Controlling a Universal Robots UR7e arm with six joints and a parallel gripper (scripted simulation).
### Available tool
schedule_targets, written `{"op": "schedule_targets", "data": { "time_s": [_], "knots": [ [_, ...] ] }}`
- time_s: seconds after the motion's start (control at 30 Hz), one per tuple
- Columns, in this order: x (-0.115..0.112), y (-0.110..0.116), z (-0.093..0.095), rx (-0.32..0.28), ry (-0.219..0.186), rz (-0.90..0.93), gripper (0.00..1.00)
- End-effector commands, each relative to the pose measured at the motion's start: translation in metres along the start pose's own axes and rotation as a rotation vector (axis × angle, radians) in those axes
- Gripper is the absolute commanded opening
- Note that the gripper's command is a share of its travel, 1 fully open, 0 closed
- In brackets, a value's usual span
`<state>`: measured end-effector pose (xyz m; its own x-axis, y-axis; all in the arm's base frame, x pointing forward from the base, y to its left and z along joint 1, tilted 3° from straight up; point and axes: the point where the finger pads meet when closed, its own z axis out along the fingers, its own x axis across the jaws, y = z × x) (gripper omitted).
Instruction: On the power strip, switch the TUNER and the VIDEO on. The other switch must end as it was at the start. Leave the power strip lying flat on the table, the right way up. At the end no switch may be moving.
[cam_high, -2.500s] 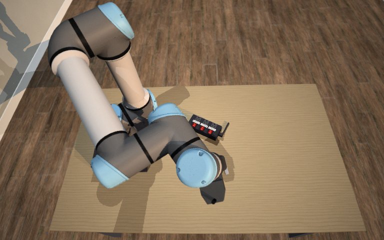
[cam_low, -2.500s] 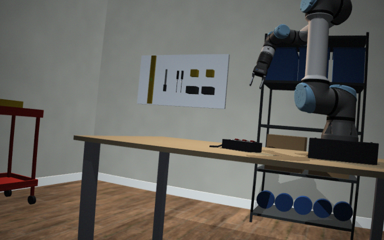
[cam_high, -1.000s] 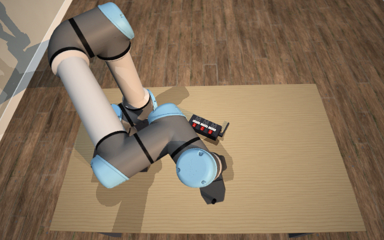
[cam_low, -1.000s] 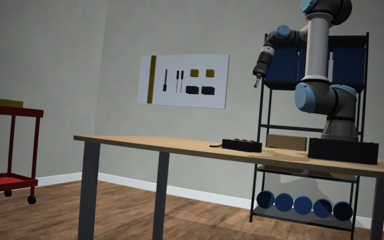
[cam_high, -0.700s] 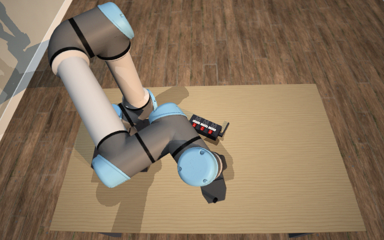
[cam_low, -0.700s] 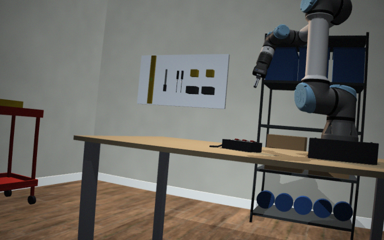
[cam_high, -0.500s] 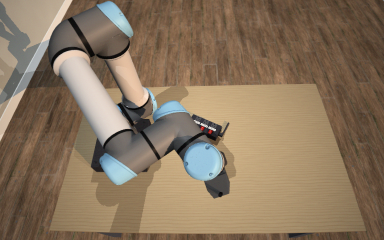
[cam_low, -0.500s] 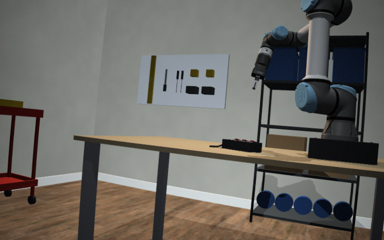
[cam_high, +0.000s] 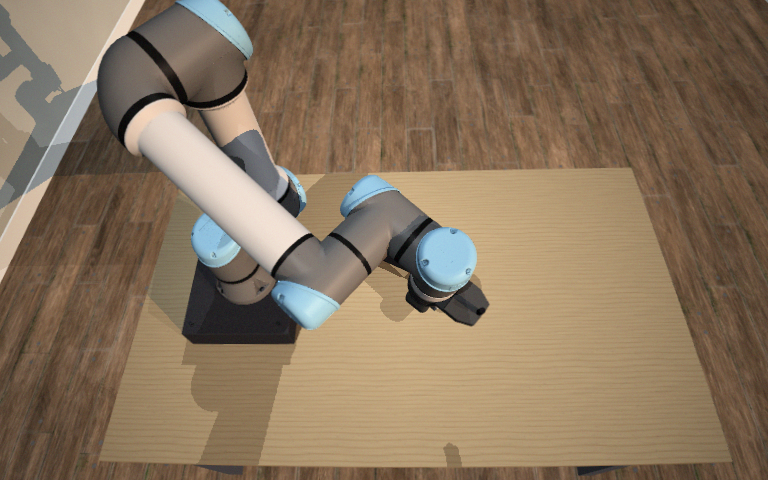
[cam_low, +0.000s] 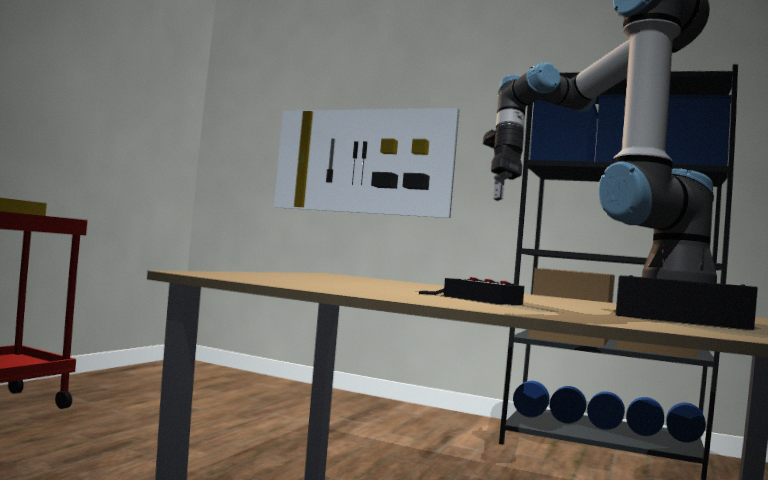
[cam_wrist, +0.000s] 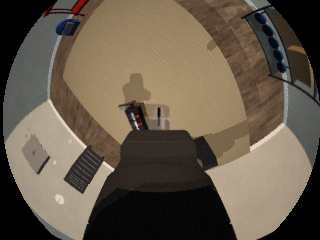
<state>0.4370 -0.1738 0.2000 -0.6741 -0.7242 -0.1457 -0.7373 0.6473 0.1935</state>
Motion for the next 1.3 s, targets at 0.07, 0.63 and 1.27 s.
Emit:
{"op": "schedule_targets", "data": {
  "time_s": [0.07,0.63,1.27],
  "knots": [
    [-0.025,0.026,0.049,-0.006,0.128,-0.346,0.0],
    [-0.052,0.098,0.137,-0.11,0.377,-1.026,0.0],
    [-0.049,0.156,0.189,-0.227,0.561,-1.503,0.0]
  ]
}}
